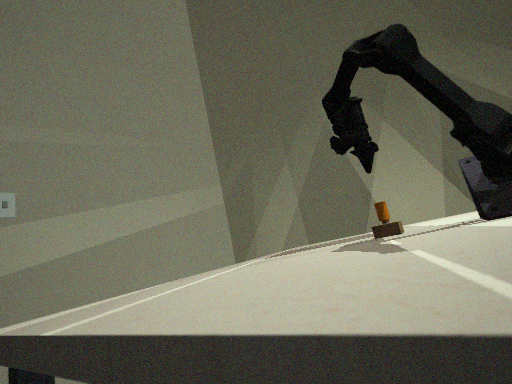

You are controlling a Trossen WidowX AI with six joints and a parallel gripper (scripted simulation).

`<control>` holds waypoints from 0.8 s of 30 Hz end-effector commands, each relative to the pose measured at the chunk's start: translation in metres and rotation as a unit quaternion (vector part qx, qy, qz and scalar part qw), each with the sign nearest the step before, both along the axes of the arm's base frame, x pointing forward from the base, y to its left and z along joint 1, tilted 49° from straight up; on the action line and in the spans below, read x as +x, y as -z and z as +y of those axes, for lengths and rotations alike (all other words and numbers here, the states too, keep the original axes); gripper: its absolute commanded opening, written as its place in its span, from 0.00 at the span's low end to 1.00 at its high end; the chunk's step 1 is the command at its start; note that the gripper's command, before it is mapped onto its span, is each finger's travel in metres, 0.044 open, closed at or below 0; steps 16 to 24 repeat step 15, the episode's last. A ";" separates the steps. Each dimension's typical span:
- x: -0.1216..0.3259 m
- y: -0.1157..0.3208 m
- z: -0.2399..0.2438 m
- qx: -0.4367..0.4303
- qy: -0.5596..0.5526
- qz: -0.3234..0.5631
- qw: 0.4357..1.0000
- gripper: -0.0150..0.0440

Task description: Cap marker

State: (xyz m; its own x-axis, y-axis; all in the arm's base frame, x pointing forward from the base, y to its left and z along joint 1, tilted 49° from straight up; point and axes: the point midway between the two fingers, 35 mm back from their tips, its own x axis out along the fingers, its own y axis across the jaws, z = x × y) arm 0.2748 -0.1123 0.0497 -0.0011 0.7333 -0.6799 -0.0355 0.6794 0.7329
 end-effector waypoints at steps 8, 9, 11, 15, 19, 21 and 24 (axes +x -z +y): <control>-0.001 -0.003 0.000 0.003 -0.010 0.004 1.000 0.65; -0.001 -0.003 0.000 0.003 -0.010 0.004 1.000 0.70; -0.001 -0.003 0.000 0.003 -0.010 0.004 1.000 0.79; -0.001 -0.003 0.000 0.003 -0.010 0.004 1.000 0.97; -0.001 -0.003 0.000 0.003 -0.010 0.004 1.000 0.97; -0.001 -0.003 0.000 0.003 -0.010 0.004 1.000 0.97; -0.001 -0.003 0.000 0.003 -0.010 0.004 1.000 0.97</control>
